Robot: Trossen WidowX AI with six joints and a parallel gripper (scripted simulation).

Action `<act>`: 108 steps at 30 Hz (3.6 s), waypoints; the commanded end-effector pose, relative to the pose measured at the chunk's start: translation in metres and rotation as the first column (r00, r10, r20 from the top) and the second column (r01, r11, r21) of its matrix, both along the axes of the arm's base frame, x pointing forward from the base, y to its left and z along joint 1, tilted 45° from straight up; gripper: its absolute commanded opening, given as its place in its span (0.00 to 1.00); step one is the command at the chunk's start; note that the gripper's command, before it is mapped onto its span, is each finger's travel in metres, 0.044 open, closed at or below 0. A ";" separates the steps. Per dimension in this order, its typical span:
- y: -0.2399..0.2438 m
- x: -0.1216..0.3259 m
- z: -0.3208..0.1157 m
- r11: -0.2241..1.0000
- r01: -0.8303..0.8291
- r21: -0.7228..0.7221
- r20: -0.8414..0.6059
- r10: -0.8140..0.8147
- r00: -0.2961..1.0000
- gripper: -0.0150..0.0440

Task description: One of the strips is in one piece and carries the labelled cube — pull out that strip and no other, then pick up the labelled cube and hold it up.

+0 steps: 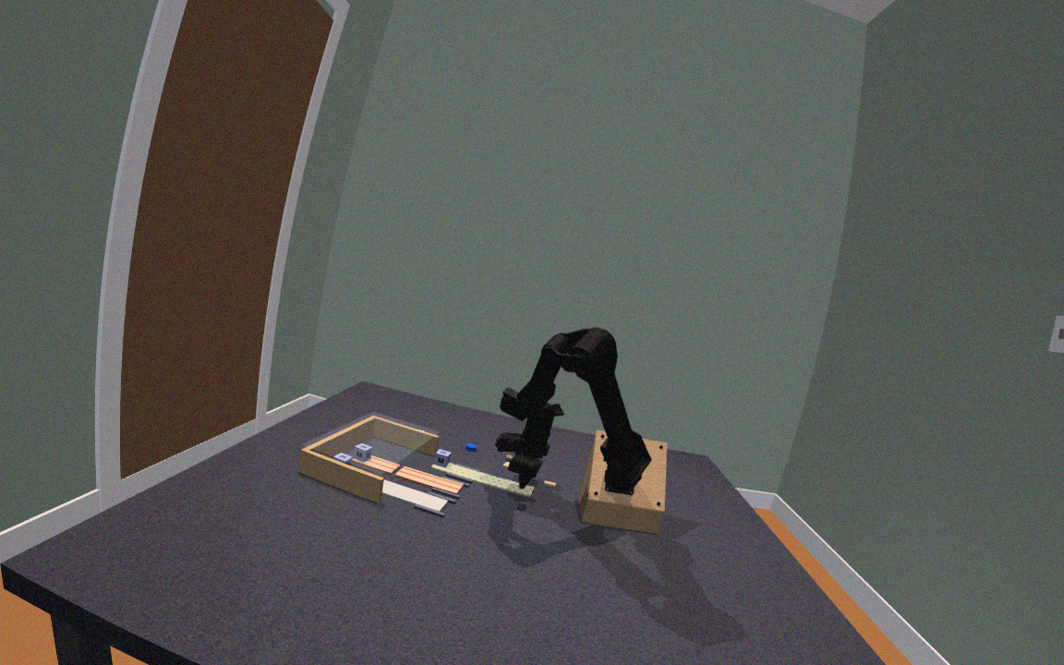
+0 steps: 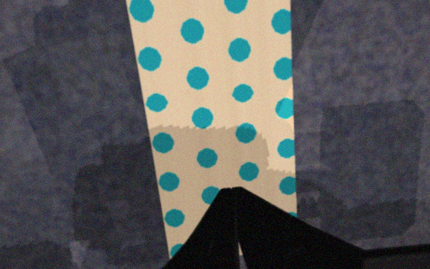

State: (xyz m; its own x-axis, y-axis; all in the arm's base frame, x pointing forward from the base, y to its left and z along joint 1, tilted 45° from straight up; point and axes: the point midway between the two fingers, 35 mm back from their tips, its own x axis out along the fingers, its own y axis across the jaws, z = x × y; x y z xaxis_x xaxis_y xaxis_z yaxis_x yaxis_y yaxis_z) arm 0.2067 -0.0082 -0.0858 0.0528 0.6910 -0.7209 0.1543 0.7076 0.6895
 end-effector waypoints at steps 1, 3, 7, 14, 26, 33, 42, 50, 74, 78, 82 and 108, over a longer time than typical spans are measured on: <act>0.005 -0.009 -0.003 1.000 -0.016 0.004 -0.030 0.017 0.999 0.25; 0.005 -0.009 -0.003 1.000 -0.016 0.004 -0.030 0.017 0.999 0.25; 0.005 -0.009 -0.003 1.000 -0.016 0.004 -0.030 0.017 0.999 0.25; 0.005 -0.009 -0.003 1.000 -0.016 0.004 -0.030 0.017 0.999 0.25; -0.029 0.000 0.029 1.000 -0.015 0.001 -0.028 0.015 0.999 0.25; -0.032 0.012 0.030 0.998 -0.060 -0.002 0.013 0.060 0.998 0.39; -0.040 0.051 0.028 0.995 -0.097 -0.006 0.052 0.097 0.994 0.79; -0.049 0.084 0.028 0.995 -0.097 -0.007 0.054 0.097 0.994 1.00; -0.070 0.186 0.029 0.995 -0.097 -0.009 0.061 0.098 0.993 1.00; -0.071 0.200 0.030 0.995 -0.097 -0.009 0.062 0.098 0.993 1.00; -0.068 0.200 0.027 0.995 -0.097 -0.009 0.062 0.097 0.993 0.82; -0.038 0.202 -0.003 0.995 -0.097 -0.007 0.062 0.097 0.993 0.68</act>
